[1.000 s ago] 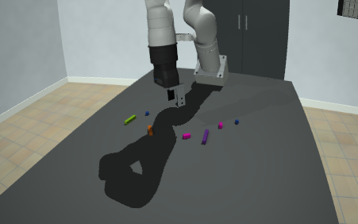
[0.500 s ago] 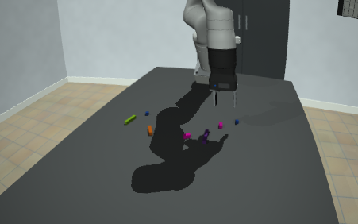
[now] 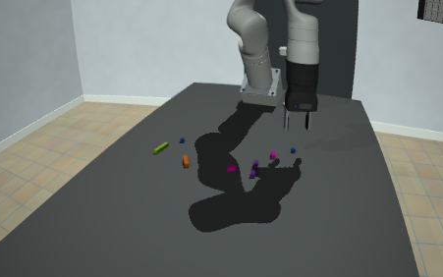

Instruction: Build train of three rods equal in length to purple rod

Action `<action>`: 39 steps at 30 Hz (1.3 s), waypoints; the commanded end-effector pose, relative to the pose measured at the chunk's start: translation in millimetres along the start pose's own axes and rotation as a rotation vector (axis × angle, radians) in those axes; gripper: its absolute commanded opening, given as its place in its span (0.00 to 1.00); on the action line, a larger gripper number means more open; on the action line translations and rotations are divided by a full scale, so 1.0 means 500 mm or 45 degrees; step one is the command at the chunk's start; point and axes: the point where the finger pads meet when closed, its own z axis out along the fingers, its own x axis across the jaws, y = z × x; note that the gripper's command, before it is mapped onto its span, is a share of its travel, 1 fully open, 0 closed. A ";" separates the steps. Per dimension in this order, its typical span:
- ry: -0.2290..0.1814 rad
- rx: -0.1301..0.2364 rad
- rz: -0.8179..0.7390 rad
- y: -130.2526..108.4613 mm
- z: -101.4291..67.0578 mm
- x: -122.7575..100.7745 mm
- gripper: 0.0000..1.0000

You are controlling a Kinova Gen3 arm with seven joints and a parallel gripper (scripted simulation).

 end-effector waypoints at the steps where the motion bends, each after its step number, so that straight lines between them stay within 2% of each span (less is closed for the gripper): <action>1: -0.010 -0.006 -0.008 0.001 0.000 -0.001 1.00; 3: -0.010 -0.006 -0.008 0.001 0.000 -0.001 1.00; 4: -0.010 -0.006 -0.008 0.001 0.000 -0.001 0.54; 39: -0.010 -0.006 -0.008 0.001 0.000 -0.001 0.54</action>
